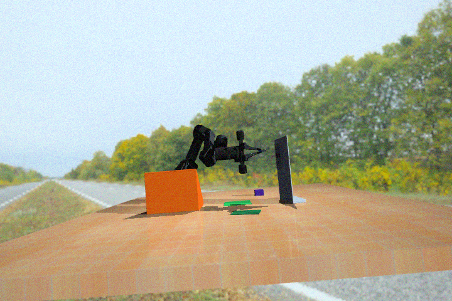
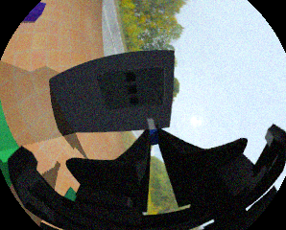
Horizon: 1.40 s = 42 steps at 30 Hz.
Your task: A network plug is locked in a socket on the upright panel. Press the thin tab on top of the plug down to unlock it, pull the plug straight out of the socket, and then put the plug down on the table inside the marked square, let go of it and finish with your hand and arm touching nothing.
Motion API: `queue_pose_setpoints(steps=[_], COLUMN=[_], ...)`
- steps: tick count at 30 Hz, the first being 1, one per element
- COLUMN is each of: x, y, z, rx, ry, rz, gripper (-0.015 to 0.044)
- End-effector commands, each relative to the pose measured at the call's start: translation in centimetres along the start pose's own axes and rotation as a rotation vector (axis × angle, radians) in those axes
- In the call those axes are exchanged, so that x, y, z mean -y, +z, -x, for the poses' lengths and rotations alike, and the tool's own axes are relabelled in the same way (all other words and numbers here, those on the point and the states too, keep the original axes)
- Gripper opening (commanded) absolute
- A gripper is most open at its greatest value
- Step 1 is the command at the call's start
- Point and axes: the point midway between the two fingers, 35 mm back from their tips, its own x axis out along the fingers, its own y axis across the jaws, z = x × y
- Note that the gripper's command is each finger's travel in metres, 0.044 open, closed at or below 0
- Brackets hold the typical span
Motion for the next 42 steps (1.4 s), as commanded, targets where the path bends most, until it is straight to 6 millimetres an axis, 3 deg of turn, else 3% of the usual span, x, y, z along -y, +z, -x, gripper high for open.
queue_pose_setpoints(steps=[1, 6, 10, 25, 42], x=[1.4, 2.8, 2.8, -1.6, -6.2], y=[0.0, -0.1, -0.2, -1.4, -1.4], z=[0.6, 1.3, 1.4, 1.7, 3.7], rx=[0.012, 0.022, 0.020, -0.018, 0.016], ry=[-0.005, -0.013, -0.002, 0.256, 0.537], rz=[0.010, 0.014, 0.019, 0.109, 0.171], gripper=[0.0000, 0.0000, 0.0000, 0.0000, 0.0000])
